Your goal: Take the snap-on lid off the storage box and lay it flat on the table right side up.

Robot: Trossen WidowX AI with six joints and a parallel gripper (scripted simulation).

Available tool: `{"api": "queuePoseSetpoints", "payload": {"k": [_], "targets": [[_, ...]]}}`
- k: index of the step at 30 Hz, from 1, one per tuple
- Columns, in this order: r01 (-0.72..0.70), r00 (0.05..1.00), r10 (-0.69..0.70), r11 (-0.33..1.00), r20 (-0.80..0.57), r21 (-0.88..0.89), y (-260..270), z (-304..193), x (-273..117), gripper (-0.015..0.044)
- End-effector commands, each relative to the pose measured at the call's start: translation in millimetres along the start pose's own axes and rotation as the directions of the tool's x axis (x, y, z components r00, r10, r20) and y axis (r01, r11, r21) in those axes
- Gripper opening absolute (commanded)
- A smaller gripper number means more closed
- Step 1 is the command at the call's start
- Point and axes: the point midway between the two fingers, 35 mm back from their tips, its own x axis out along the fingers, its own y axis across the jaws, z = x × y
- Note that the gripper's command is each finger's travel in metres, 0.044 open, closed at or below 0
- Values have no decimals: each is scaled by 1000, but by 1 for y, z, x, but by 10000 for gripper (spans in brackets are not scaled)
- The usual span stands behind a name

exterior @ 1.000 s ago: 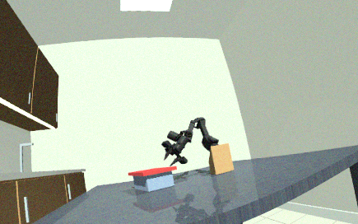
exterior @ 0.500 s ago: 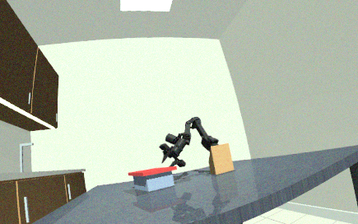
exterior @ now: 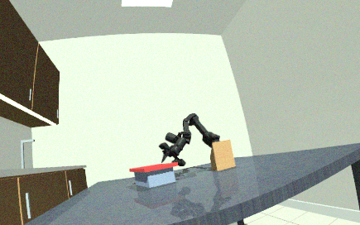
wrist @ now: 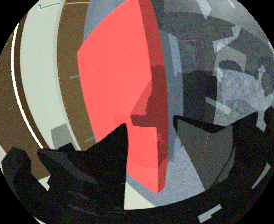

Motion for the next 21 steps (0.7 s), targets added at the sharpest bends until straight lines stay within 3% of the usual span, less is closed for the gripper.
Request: {"api": "queuePoseSetpoints", "payload": {"k": [1,11,15,21], "targets": [[-8,1000,8,1000,2,-2,2,1,2,176],[-8,1000,8,1000,2,-2,2,1,2,109],[-8,1000,8,1000,2,-2,2,1,2,4],[-4,1000,4,1000,2,0,2,1,1,0]]}}
